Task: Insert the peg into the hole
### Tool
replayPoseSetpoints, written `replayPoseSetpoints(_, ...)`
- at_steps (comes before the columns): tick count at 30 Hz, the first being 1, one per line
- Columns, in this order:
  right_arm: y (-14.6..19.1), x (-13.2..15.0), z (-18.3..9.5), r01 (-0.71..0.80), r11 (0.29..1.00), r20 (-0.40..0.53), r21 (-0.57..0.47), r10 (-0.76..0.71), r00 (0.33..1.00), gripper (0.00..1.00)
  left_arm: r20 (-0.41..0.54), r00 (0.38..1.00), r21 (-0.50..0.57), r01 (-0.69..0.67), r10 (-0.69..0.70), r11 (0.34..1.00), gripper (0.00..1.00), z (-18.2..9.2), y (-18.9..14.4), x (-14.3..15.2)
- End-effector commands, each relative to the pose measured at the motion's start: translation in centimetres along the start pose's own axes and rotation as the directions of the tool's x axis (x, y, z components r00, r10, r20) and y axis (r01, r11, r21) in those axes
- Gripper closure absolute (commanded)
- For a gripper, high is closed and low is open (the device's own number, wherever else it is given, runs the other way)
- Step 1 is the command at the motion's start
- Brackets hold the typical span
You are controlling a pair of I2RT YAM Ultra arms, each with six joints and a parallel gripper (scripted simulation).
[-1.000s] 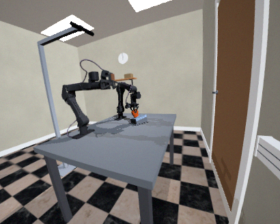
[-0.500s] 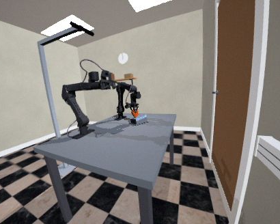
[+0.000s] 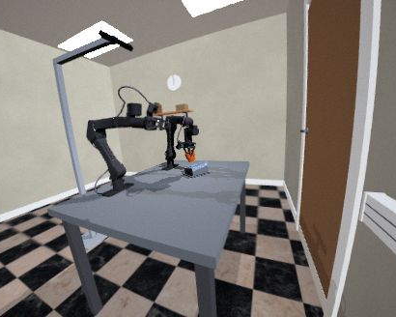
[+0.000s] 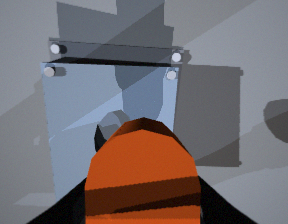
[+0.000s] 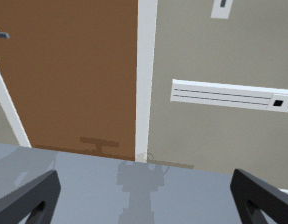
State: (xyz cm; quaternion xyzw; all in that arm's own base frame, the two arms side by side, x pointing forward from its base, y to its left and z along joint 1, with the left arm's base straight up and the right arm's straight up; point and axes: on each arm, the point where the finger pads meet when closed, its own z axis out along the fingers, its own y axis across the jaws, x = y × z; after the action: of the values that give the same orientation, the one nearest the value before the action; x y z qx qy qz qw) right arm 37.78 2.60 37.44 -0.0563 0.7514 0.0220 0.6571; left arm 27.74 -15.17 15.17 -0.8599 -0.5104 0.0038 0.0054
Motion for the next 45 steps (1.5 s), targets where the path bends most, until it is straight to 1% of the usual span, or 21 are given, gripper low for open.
replayPoseSetpoints(1,2.8,1.5,-1.5,0.011,0.997,-0.058,-0.079,-0.015,0.998,0.0,0.015,1.0,-0.032,0.006,-0.005,0.999,0.6,-2.7,-0.5,-0.6)
replayPoseSetpoints(4,5.6,2.5,-3.0,0.011,0.988,-0.102,-0.154,-0.027,0.994,0.0,0.015,1.0,-0.031,0.006,-0.005,0.999,0.6,-3.4,-0.6,-0.7)
replayPoseSetpoints(7,9.3,3.7,-5.6,0.012,0.965,-0.147,-0.263,-0.052,0.988,0.0,0.023,1.0,-0.042,-0.011,0.012,0.999,0.6,-4.1,-0.5,-0.9)
replayPoseSetpoints(9,9.3,3.7,-5.6,0.012,0.965,-0.147,-0.263,-0.052,0.988,0.0,0.023,1.0,-0.042,-0.011,0.012,0.999,0.6,-4.1,-0.5,-0.9)
replayPoseSetpoints(12,12.7,4.7,-8.7,0.022,0.925,-0.169,-0.379,-0.092,0.981,0.0,0.054,0.997,-0.102,-0.043,0.049,0.994,0.6,-4.7,0.6,-1.1)
replayPoseSetpoints(15,15.1,5.5,-11.6,0.032,0.879,-0.176,-0.475,-0.13,0.976,0.0,0.101,0.99,-0.16,-0.079,0.096,0.984,0.6,-4.2,1.5,-1.1)
replayPoseSetpoints(19,17.0,6.4,-15.0,0.05,0.816,-0.17,-0.576,-0.18,0.969,0.0,0.155,0.979,-0.206,-0.096,0.13,0.974,0.6,-3.4,1.6,-0.5)
replayPoseSetpoints(24,18.5,7.1,-18.1,0.058,0.744,-0.156,-0.665,-0.215,0.964,0.0,0.19,0.973,-0.223,-0.087,0.131,0.971,0.6,-2.6,1.3,0.5)
replayPoseSetpoints(26,18.5,7.1,-18.1,0.058,0.744,-0.156,-0.665,-0.215,0.964,0.0,0.19,0.973,-0.223,-0.087,0.131,0.971,0.6,-2.6,1.3,0.5)
replayPoseSetpoints(29,18.8,7.3,-19.0,0.062,0.72,-0.147,-0.691,-0.224,0.964,0.0,0.191,0.975,-0.208,-0.071,0.112,0.975,0.6,-2.4,0.9,0.9)
replayPoseSetpoints(31,18.9,7.2,-19.3,0.064,0.713,-0.141,-0.699,-0.224,0.964,0.0,0.18,0.977,-0.231,-0.068,0.112,0.97,0.6,-2.5,1.5,1.1)
replayPoseSetpoints(33,19.1,6.9,-19.3,0.063,0.713,-0.132,-0.698,-0.214,0.968,0.0,0.191,0.976,-0.188,-0.066,0.103,0.98,0.6,-1.3,1.1,1.1)
replayPoseSetpoints(34,19.0,6.8,-19.2,0.06,0.716,-0.134,-0.695,-0.211,0.968,0.0,0.195,0.976,-0.176,-0.066,0.1,0.982,0.6,-1.1,0.8,1.0)
replayPoseSetpoints(37,19.0,6.8,-19.2,0.06,0.716,-0.134,-0.695,-0.211,0.968,0.0,0.191,0.976,-0.191,-0.067,0.104,0.979,0.6,-1.6,1.2,1.0)
replayPoseSetpoints(43,19.0,6.8,-19.2,0.06,0.718,-0.134,-0.694,-0.211,0.968,0.0,0.191,0.976,-0.191,-0.067,0.104,0.979,0.6,-1.6,1.2,1.0)
replayPoseSetpoints(45,19.0,6.8,-19.2,0.06,0.718,-0.134,-0.694,-0.211,0.968,0.0,0.188,0.976,-0.2,-0.072,0.11,0.977,0.6,-2.4,1.5,0.8)
